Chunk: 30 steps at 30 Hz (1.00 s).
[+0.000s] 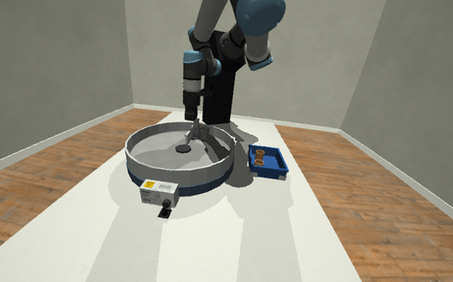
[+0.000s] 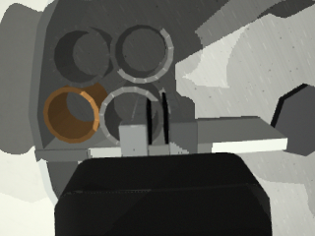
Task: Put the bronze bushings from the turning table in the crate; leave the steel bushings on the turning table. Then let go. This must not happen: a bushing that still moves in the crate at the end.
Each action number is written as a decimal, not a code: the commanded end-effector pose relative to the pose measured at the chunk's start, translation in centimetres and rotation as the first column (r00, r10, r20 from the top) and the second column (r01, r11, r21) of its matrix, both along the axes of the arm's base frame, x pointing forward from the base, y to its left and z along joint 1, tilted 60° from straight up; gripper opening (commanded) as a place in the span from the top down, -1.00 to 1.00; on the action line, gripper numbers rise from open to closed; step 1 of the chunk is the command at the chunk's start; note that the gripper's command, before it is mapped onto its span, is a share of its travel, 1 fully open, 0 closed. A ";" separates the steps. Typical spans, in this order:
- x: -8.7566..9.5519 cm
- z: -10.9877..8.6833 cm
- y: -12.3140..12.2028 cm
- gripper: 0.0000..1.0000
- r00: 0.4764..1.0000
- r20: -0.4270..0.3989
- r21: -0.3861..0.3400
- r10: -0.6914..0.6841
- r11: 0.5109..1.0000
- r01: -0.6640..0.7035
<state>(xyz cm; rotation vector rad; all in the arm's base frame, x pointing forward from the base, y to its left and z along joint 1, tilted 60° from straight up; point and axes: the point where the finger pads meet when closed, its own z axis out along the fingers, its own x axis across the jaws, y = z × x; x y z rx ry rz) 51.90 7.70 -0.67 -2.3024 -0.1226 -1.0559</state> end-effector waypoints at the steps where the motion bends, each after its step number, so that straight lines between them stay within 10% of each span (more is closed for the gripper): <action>1: -0.2 0.2 -0.2 1.00 1.000 0.000 0.000 0.000 1.000 0.000; 30: -1.0 0.8 -0.9 1.00 1.000 0.001 0.000 -0.001 1.000 0.001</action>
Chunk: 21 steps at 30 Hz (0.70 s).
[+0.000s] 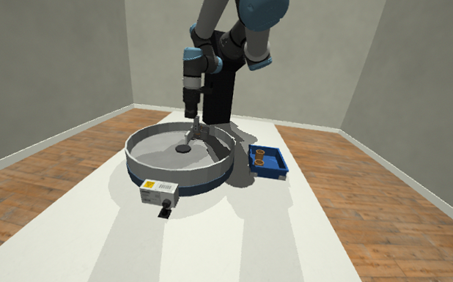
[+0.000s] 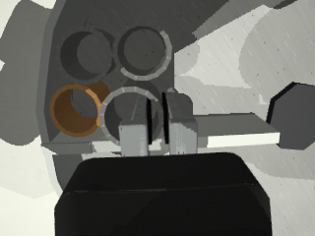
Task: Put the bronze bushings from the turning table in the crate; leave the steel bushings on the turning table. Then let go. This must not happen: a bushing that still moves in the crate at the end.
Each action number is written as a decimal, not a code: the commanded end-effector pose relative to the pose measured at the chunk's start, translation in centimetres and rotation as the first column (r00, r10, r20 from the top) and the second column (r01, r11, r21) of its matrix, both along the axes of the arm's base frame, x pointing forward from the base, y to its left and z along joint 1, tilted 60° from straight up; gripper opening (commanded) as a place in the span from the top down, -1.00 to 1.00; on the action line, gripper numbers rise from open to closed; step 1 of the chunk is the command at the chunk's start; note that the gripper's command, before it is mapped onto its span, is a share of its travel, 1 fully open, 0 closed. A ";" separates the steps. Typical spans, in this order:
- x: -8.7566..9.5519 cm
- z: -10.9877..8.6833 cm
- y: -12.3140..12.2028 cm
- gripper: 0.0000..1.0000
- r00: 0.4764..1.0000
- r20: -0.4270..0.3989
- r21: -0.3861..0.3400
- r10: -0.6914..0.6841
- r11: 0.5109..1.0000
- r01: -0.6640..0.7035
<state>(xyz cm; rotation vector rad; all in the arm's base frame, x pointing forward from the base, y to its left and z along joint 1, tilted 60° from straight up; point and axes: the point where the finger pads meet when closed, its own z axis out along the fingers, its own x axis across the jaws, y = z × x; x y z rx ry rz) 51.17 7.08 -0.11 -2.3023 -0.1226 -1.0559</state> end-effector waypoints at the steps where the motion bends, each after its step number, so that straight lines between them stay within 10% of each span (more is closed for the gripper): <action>1: -0.3 0.3 -0.3 1.00 1.000 0.001 0.000 -0.001 1.000 0.001; 21: -0.9 0.7 -0.8 1.00 1.000 0.001 0.000 -0.001 1.000 0.001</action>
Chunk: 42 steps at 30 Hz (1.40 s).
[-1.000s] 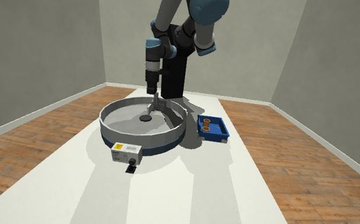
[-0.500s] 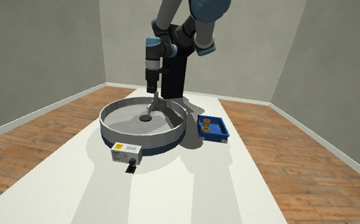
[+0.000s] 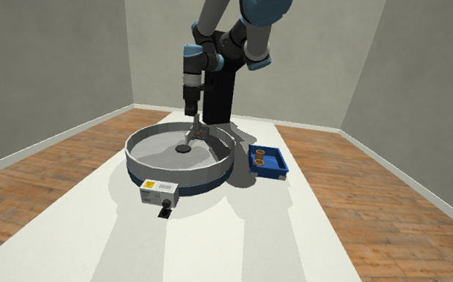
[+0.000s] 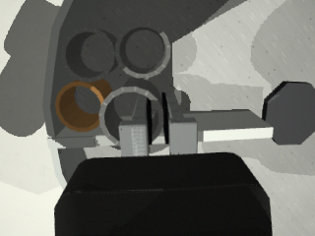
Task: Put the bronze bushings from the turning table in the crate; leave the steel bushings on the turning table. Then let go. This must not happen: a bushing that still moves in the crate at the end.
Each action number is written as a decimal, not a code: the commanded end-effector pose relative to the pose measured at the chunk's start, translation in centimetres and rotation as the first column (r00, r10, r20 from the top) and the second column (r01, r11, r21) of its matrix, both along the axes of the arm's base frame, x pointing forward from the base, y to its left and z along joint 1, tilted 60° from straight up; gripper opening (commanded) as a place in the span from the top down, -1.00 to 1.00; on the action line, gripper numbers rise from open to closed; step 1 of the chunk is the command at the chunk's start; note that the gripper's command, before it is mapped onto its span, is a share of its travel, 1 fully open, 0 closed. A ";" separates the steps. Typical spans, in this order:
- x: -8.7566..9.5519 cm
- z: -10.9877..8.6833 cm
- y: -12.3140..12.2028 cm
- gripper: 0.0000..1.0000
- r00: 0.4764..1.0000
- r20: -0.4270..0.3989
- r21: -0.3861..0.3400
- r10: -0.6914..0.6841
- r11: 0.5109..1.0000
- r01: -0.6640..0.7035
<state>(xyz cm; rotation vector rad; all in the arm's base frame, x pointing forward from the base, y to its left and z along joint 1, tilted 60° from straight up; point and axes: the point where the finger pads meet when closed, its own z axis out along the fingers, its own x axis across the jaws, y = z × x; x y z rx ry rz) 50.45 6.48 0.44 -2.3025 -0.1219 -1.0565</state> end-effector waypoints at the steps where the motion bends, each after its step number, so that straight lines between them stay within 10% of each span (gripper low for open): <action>1: -0.2 0.2 -0.2 1.00 1.000 0.000 0.000 0.000 1.000 0.000; 42: -2.5 2.0 -2.1 1.00 1.000 0.000 0.000 0.000 1.000 0.000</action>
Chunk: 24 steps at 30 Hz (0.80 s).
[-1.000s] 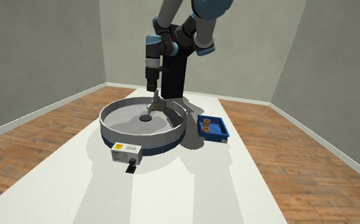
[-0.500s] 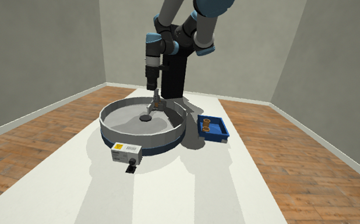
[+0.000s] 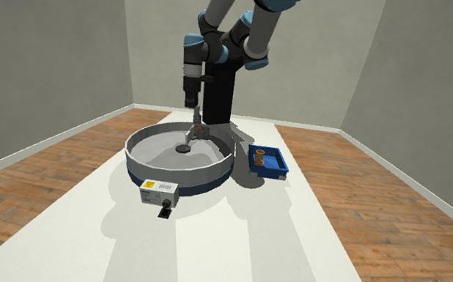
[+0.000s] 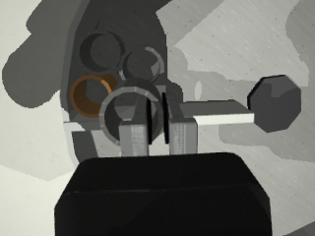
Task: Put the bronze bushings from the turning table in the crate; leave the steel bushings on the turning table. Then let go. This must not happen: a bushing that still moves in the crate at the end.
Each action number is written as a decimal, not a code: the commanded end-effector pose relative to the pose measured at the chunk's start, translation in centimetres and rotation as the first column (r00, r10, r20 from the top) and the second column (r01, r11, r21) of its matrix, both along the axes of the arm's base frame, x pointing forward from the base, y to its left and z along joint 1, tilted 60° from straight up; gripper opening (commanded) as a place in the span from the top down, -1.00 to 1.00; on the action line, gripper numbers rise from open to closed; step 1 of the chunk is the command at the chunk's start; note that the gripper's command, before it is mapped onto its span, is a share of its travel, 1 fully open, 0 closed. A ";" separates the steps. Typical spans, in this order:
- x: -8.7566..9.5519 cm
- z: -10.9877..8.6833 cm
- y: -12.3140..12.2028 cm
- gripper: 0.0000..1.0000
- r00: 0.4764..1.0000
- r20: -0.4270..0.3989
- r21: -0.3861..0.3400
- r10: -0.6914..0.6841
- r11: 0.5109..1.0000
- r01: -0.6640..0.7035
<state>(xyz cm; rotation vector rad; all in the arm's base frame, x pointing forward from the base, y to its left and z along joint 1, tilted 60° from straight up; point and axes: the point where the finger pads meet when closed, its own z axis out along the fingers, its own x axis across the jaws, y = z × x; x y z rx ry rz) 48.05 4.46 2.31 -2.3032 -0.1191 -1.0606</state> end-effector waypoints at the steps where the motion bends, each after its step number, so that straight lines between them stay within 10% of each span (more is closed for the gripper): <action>1: -0.1 0.1 -0.1 1.00 1.000 -0.002 0.000 0.004 1.000 -0.004; 19: -1.9 1.4 -1.6 1.00 1.000 0.000 0.000 0.001 1.000 -0.001; 24: 1.7 4.5 -3.0 1.00 1.000 0.000 -0.001 0.000 1.000 0.000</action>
